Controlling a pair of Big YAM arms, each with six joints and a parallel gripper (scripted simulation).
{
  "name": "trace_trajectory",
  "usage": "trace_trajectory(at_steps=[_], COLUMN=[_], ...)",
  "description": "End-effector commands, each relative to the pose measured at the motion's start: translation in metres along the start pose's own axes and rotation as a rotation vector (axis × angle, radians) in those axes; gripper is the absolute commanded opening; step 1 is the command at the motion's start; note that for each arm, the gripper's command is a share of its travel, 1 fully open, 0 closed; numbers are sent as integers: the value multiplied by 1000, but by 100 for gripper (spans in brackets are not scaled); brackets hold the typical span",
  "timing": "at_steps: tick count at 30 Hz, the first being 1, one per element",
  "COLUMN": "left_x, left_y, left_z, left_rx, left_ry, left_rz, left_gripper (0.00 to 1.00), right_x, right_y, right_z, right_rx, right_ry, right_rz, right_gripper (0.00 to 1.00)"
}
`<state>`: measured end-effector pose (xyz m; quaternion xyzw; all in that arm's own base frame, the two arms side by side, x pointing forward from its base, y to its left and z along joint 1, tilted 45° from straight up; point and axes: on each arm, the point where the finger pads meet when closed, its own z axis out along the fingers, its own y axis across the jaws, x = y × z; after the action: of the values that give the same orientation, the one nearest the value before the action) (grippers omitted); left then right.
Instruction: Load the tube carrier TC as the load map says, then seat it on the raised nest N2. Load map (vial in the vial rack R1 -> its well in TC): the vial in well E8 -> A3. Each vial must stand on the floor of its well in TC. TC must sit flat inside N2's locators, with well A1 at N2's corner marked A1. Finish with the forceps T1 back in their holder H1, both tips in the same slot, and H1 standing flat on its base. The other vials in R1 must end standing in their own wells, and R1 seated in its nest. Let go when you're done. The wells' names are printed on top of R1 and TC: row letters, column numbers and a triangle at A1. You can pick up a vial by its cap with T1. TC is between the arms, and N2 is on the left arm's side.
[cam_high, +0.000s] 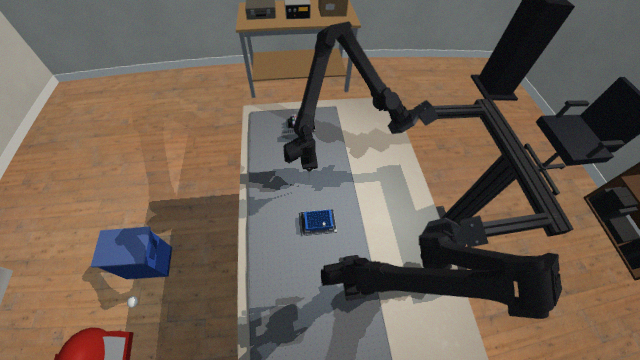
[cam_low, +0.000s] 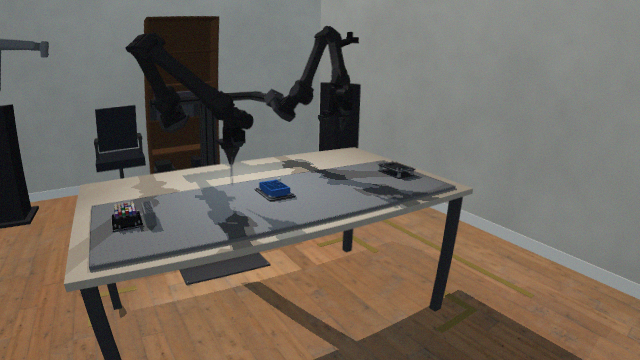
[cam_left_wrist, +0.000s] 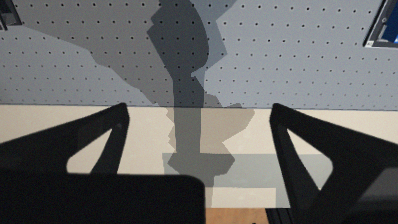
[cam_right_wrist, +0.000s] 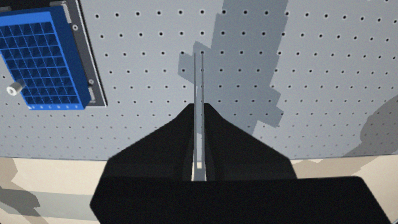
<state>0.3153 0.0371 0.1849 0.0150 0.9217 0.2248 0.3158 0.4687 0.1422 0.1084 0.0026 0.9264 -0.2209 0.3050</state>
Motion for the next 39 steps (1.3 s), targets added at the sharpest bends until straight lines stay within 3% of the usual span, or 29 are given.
trace_trajectory(at_steps=[1,39], left_x=[-8,-8], left_y=[2,2], left_z=[-5,-5], left_rx=[1,1], left_ry=[-15,-15], left_rz=[3,3], left_gripper=[100,100], right_x=[-9,-24], right_y=[-13,-69], right_z=[-3,-5], right_rx=[-3,-1], right_ry=[-19,-27], right_rz=[16,19], right_gripper=[7,7])
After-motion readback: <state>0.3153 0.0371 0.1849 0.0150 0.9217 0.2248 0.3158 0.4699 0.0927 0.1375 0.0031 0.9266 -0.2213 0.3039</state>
